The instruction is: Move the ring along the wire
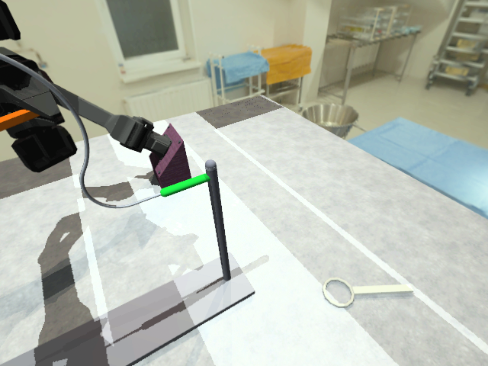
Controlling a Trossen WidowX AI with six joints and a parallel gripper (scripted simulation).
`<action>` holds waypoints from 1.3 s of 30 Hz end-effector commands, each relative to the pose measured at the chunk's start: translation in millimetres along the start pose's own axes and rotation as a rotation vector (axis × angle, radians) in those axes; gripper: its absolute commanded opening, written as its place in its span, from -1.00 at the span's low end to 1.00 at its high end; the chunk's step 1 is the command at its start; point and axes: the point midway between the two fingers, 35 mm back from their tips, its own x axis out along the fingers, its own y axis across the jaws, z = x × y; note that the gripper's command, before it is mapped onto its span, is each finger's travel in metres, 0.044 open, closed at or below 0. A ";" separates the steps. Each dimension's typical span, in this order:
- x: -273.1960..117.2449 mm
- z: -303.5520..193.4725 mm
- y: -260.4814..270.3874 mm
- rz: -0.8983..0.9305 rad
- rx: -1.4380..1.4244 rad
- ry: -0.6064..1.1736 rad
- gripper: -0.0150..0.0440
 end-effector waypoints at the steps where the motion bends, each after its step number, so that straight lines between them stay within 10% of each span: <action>1: -0.5 0.7 0.7 -0.017 -0.044 -0.006 -1.00; 39: -0.2 5.0 -18.6 -0.249 -0.459 -0.054 -1.00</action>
